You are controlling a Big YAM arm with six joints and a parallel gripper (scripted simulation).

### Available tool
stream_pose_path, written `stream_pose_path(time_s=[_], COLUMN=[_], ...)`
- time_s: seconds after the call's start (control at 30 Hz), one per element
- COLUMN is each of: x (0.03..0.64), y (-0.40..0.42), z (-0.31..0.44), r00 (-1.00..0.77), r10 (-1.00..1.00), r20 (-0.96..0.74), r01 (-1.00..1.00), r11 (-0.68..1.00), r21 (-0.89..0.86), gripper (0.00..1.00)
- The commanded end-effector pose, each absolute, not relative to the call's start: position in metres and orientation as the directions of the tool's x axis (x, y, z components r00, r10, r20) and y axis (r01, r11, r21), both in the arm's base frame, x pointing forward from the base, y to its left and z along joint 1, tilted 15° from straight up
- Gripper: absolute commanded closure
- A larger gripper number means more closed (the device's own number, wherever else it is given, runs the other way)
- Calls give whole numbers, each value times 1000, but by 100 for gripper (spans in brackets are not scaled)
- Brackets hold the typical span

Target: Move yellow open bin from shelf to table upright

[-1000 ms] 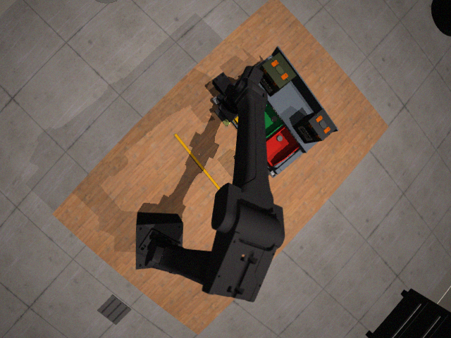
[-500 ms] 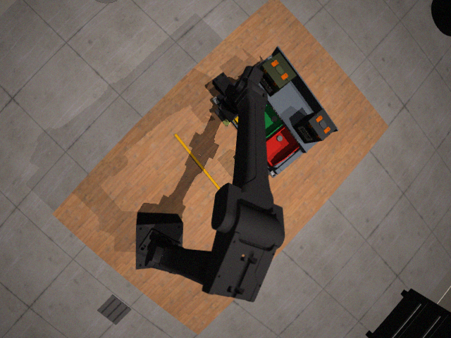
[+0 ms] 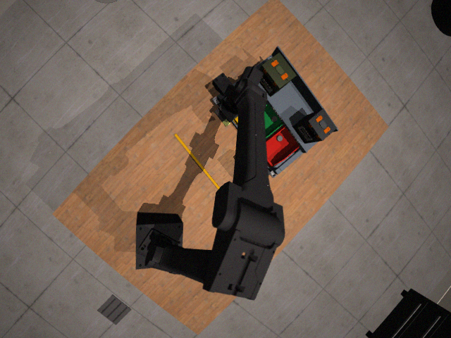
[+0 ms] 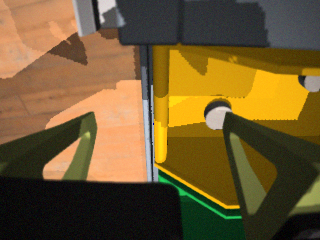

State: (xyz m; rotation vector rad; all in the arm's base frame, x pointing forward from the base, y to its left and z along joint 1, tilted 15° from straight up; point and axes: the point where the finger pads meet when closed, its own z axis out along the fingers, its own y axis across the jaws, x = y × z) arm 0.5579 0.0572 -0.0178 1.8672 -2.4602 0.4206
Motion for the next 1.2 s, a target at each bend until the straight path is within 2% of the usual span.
stream_pose_path(time_s=[0.0,1.17], x=[563,563], y=[52,47], z=[-19,-40], r00=[-280,-280], r10=[-944,-944], r20=[172,176], r01=[-947,-948], r11=[243,244], r21=[-208,-202], gripper=[10,10])
